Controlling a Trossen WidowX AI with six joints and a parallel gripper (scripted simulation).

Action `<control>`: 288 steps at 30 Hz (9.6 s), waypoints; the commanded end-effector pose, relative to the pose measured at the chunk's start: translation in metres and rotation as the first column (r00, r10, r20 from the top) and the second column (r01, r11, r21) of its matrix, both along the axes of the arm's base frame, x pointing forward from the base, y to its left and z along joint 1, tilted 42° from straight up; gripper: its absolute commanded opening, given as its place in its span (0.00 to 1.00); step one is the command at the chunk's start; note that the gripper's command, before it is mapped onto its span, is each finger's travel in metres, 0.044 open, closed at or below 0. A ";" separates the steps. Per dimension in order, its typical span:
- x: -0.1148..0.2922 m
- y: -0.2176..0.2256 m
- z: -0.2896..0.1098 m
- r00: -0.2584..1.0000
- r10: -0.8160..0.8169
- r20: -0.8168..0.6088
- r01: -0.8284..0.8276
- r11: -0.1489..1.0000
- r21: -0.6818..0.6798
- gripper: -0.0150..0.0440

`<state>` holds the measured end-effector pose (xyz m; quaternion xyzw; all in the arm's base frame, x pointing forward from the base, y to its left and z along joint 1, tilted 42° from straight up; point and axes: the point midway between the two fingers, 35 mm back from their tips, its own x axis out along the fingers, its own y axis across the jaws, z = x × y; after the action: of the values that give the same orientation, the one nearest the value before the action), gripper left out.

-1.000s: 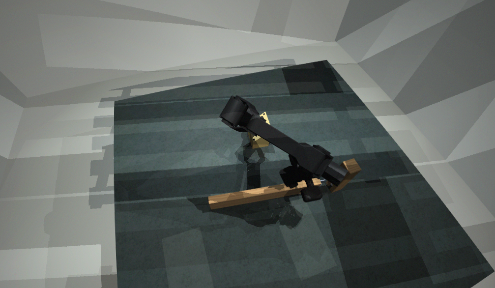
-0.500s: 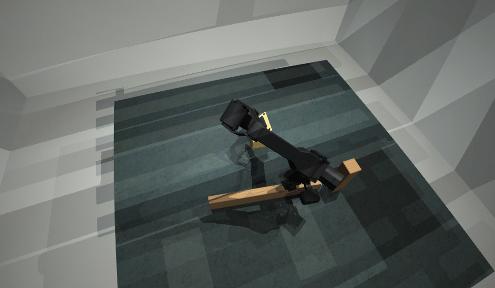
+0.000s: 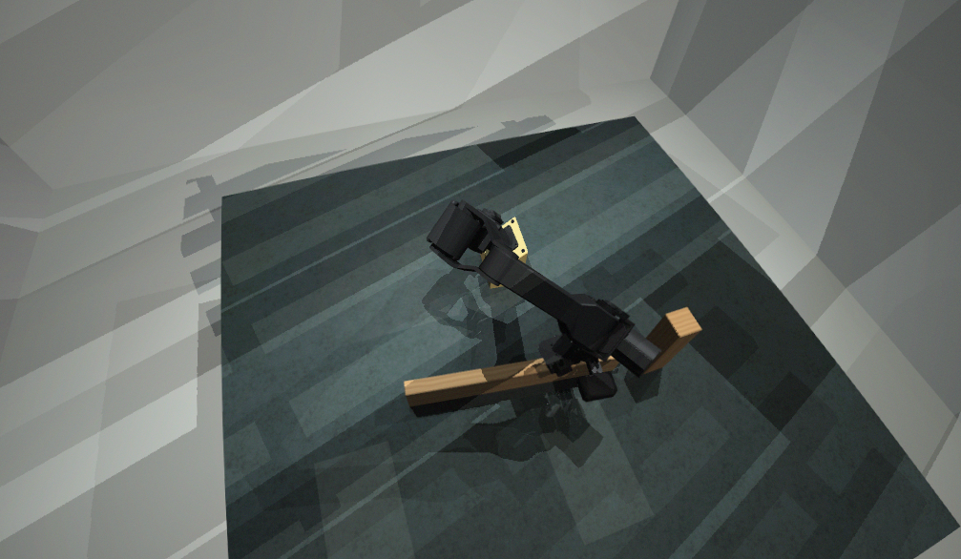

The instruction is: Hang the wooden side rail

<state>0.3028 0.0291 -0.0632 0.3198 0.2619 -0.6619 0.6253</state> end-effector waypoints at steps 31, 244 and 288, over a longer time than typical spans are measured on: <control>-0.003 -0.010 -0.009 1.000 0.001 -0.008 -0.001 1.000 -0.009 0.25; 0.028 0.005 0.004 0.990 0.105 -0.099 -0.105 0.994 0.000 0.25; 0.031 0.009 0.001 0.990 0.105 -0.099 -0.105 0.994 0.000 0.25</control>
<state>0.3331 0.0336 -0.0630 0.2702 0.3059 -0.6475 0.6435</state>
